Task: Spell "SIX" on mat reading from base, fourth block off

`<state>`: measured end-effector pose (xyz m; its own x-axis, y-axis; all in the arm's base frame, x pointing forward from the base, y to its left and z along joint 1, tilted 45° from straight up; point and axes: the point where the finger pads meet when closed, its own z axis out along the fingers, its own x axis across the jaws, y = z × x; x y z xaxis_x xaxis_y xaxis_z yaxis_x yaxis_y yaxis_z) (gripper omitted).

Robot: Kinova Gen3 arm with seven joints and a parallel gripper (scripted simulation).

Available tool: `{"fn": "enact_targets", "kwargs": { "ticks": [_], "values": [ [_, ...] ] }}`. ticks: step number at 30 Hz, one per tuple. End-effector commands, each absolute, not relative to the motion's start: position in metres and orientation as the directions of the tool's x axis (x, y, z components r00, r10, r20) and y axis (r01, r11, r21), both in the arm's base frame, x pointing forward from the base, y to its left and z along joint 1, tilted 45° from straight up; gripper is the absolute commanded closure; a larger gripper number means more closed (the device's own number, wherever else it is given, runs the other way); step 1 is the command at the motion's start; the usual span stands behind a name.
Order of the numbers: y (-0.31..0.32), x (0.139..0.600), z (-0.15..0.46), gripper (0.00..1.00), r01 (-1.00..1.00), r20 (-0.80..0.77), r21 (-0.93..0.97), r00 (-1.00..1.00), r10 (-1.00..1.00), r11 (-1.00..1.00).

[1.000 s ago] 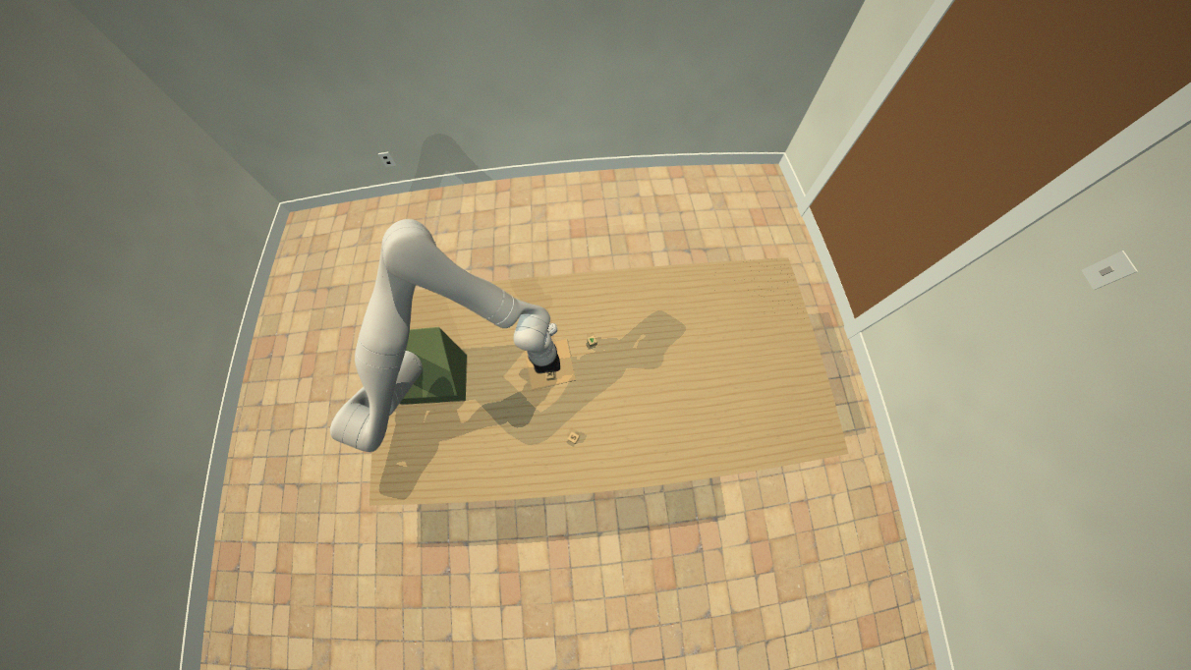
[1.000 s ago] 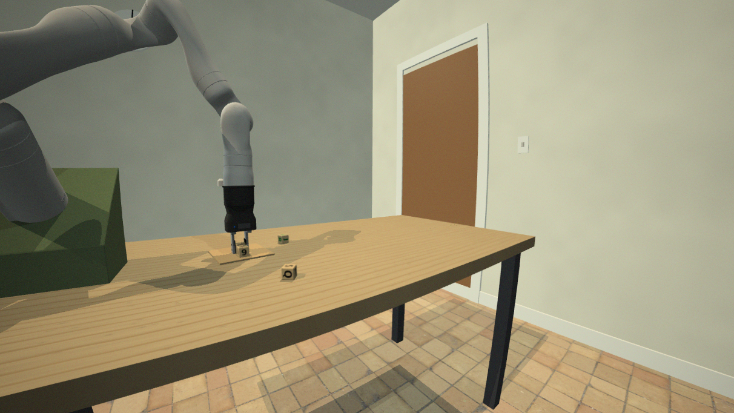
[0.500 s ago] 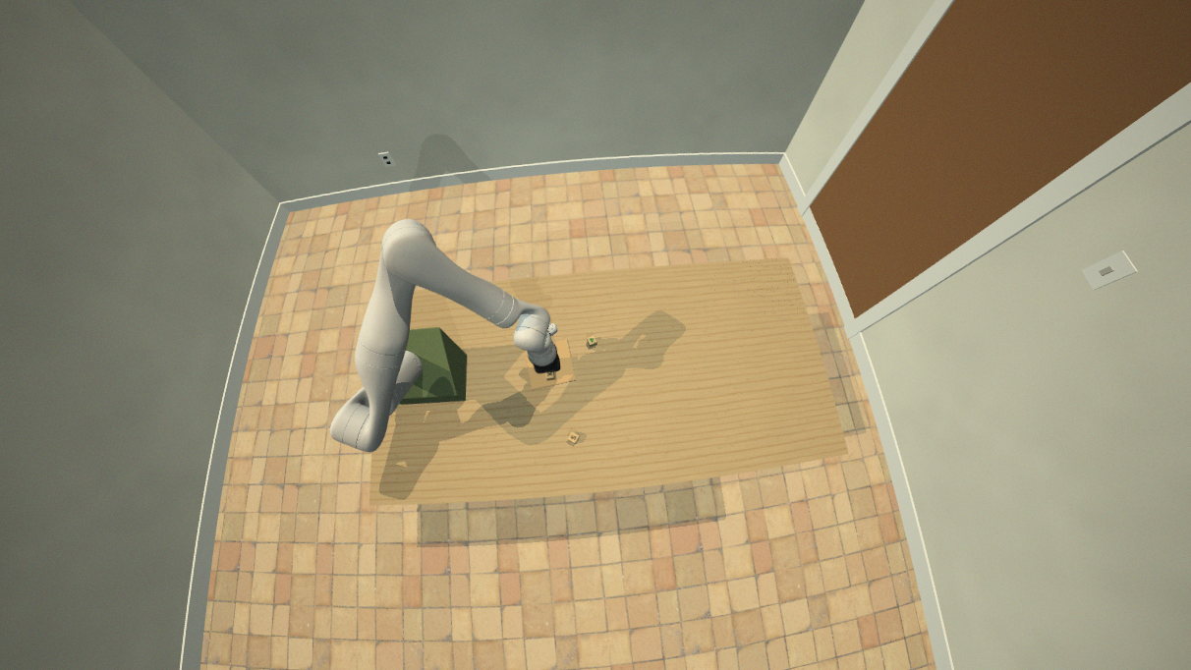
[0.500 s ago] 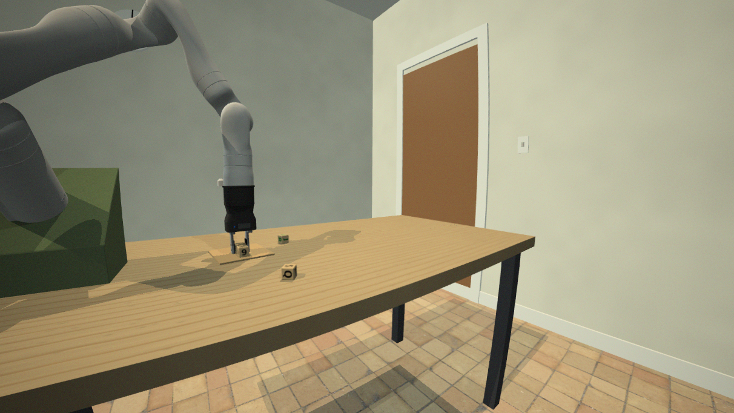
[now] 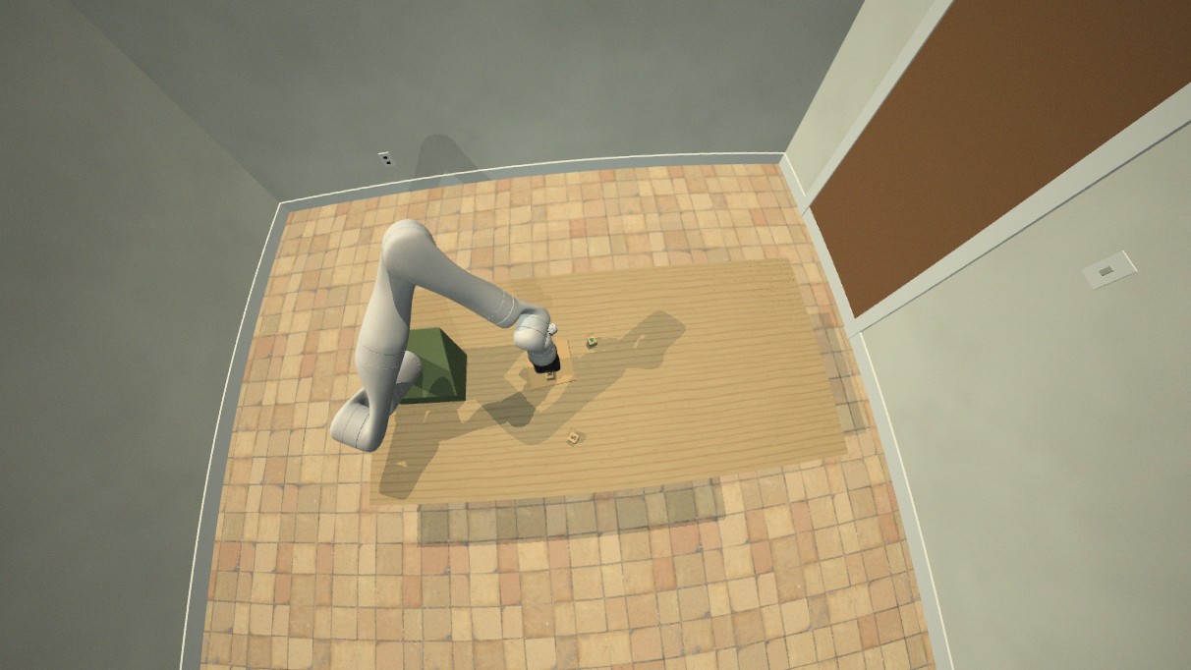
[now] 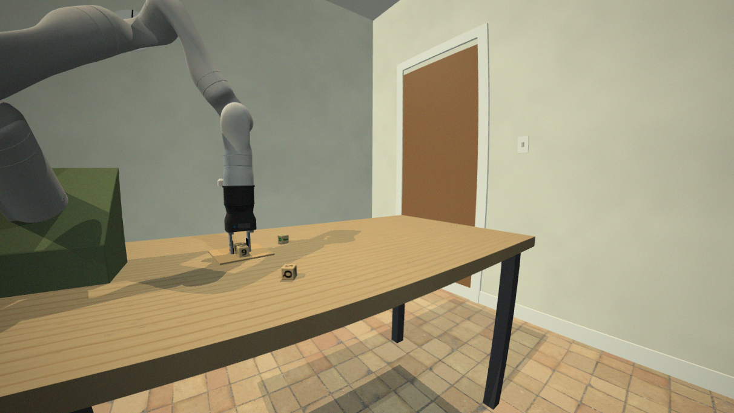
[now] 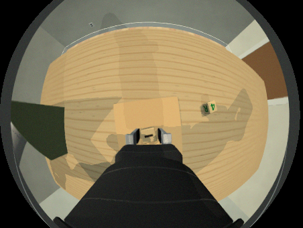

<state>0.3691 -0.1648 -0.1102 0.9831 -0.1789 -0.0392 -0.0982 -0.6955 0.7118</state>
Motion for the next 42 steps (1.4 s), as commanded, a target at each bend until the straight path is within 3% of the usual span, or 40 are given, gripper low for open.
{"fn": "enact_targets", "kwargs": {
  "ticks": [1,33,34,42],
  "values": [
    [-0.164,0.370,-0.110,0.21,-0.098,-0.038,0.711,0.983,-0.178,-0.696],
    [-0.102,0.384,-0.047,0.21,-0.098,-0.038,0.711,0.983,-0.178,-0.696],
    [-0.102,0.384,-0.047,0.00,-0.098,-0.038,0.711,0.983,-0.178,-0.696],
    [-0.102,0.384,-0.047,0.00,-0.098,-0.038,0.711,0.983,-0.178,-0.696]
  ]
}}
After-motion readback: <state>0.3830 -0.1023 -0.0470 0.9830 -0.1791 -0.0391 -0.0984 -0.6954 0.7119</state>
